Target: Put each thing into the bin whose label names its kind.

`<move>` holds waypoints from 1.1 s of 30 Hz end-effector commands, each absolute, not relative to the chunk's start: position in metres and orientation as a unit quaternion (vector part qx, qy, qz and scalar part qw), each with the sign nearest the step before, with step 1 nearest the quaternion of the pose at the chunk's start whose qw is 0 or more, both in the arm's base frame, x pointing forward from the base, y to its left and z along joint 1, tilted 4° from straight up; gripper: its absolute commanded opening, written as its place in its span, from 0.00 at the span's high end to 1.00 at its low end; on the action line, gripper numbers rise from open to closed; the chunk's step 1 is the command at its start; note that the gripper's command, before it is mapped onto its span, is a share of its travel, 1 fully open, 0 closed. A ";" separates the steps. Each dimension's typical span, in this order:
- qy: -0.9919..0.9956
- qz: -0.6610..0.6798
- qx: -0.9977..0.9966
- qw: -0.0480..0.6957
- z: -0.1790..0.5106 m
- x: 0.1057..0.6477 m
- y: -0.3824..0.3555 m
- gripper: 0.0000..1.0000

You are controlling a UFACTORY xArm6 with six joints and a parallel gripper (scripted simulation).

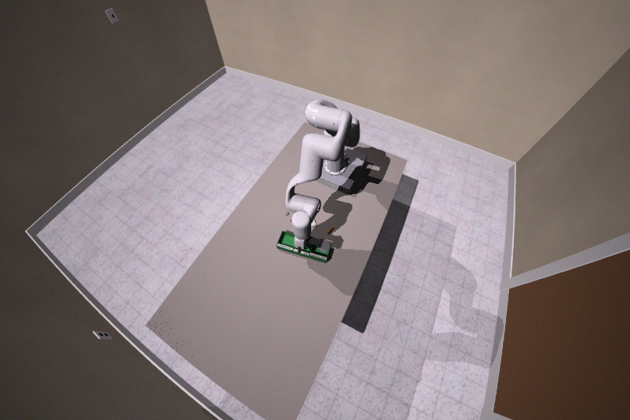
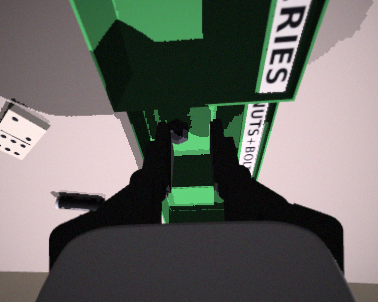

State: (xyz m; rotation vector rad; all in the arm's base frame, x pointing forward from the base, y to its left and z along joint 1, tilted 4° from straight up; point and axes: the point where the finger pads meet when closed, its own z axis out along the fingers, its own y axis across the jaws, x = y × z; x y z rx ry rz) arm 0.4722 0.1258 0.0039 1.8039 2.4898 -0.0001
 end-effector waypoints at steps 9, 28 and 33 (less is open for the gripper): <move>0.809 0.002 0.586 0.035 0.018 0.473 0.127 0.70; 0.809 0.002 0.586 0.035 0.056 0.471 0.128 0.70; 0.809 0.002 0.586 0.035 0.056 0.471 0.128 0.70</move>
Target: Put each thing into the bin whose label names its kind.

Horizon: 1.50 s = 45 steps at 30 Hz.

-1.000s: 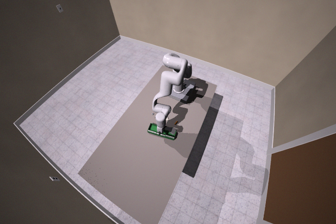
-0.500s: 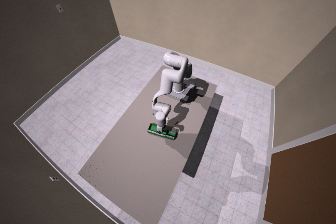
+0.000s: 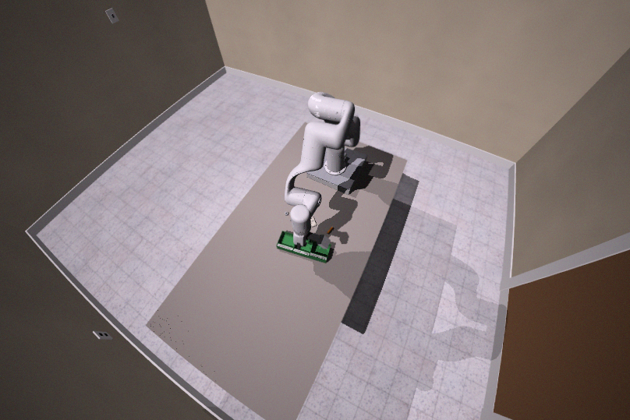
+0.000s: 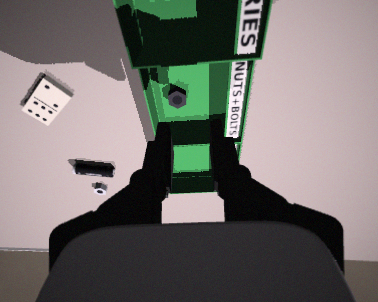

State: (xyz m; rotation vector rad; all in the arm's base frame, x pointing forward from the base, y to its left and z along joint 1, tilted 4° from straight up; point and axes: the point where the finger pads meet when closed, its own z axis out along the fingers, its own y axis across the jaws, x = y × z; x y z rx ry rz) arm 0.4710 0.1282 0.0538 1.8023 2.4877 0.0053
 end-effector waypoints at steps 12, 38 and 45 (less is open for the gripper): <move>0.728 0.006 0.685 0.034 0.057 0.446 0.076 0.70; 0.676 0.008 0.736 0.034 0.060 0.377 -0.068 0.70; 0.676 0.008 0.736 0.034 0.060 0.379 -0.063 0.70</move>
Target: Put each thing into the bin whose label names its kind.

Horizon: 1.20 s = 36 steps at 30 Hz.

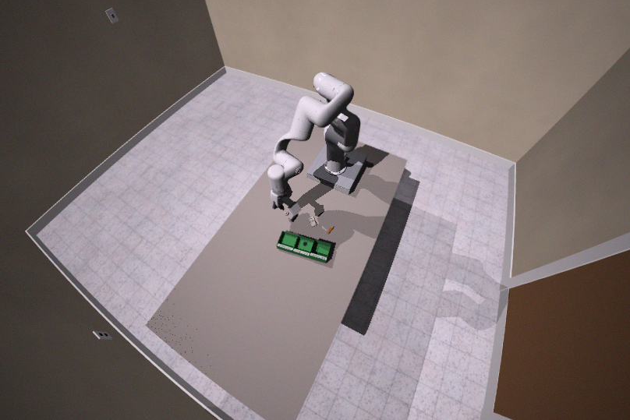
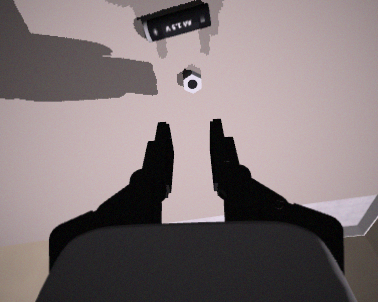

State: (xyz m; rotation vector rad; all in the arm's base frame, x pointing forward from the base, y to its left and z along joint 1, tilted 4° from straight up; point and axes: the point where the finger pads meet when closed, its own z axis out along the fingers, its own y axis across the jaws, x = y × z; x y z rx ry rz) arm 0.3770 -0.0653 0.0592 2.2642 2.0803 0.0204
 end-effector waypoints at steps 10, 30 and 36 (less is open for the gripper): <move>0.676 0.008 0.736 0.034 0.060 0.381 -0.058 0.70; 0.676 0.008 0.736 0.034 0.060 0.382 -0.057 0.70; 0.676 0.008 0.736 0.034 0.060 0.382 -0.057 0.70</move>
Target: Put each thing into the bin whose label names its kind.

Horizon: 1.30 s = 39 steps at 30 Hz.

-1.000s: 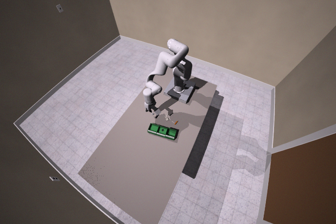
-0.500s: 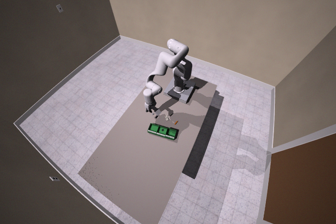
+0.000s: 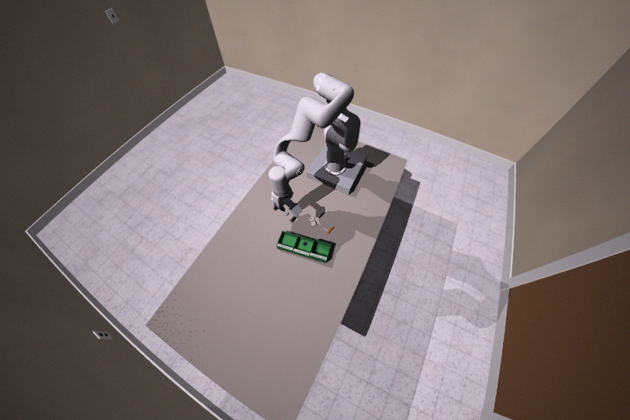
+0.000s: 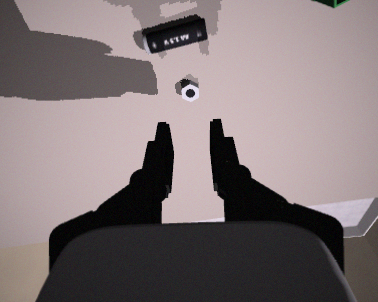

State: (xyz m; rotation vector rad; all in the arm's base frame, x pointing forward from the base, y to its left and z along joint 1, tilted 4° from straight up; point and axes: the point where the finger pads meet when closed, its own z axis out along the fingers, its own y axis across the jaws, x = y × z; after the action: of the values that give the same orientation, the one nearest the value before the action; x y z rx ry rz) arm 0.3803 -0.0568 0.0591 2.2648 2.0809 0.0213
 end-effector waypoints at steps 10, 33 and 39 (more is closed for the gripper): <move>0.676 0.008 0.736 0.034 0.044 0.382 -0.058 0.70; 0.676 0.008 0.736 0.034 -0.004 0.386 -0.060 0.70; 0.676 0.008 0.736 0.034 -0.008 0.386 -0.060 0.70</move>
State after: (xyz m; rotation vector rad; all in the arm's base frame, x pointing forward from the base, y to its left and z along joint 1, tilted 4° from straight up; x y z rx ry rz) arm 0.3840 -0.0594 -0.0074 2.2654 2.0815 0.0207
